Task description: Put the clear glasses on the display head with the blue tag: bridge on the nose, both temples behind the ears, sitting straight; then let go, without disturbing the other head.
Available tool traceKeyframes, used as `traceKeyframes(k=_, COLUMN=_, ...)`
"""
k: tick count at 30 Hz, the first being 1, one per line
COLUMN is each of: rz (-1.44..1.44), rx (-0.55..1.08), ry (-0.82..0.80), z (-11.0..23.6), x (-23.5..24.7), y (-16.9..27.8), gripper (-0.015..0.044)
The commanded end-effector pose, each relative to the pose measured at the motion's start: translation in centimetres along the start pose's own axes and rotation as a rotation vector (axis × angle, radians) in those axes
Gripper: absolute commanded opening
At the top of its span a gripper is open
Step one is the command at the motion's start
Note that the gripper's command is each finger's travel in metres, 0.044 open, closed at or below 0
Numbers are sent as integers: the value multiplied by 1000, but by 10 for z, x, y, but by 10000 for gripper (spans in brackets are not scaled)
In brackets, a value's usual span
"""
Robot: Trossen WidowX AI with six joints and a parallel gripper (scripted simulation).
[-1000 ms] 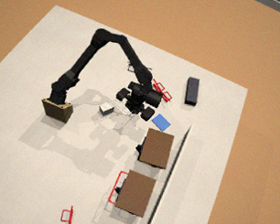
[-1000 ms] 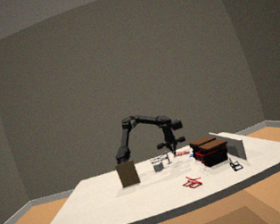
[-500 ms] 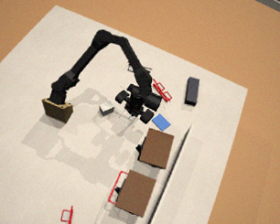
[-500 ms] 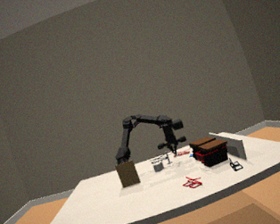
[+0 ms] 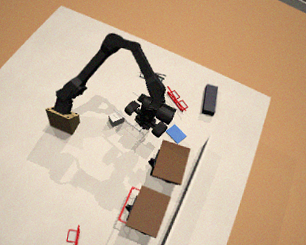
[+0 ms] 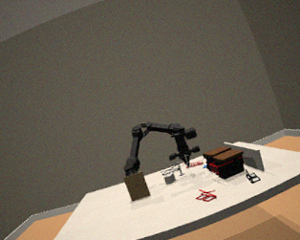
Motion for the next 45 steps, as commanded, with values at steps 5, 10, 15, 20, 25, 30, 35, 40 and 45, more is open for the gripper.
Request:
traceKeyframes(k=5, rz=4, rx=2, ry=4, z=1, x=-1, y=4, gripper=0)
traceKeyframes(k=10, rz=4, rx=2, ry=4, z=1, x=-1, y=1, gripper=0)
traceKeyframes(k=15, rz=4, rx=2, ry=4, z=1, x=-1, y=1, gripper=0)
traceKeyframes(k=20, rz=4, rx=2, ry=4, z=1, x=-1, y=0, gripper=0)
traceKeyframes(k=25, rz=4, rx=2, ry=4, z=1, x=0, y=-4, gripper=0)
traceKeyframes(k=30, rz=4, rx=2, ry=4, z=3, x=0, y=-8, gripper=0)
traceKeyframes(k=35, rz=4, rx=4, ry=5, z=23, x=-2, y=-9, gripper=0)
traceKeyframes(k=40, rz=3, rx=5, ry=4, z=52, x=-1, y=-11, gripper=0)
traceKeyframes(k=45, rz=3, rx=4, ry=4, z=61, x=0, y=-11, gripper=0)
Point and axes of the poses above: the point midway between the two fingers, 35 mm back from their tips, its own z axis back along the fingers, its own x axis across the jaws, y = z × x, the point moved 3 cm from there along z, back along the fingers, and after that the axes turned 3 degrees about -z, right-handed, at the moved point
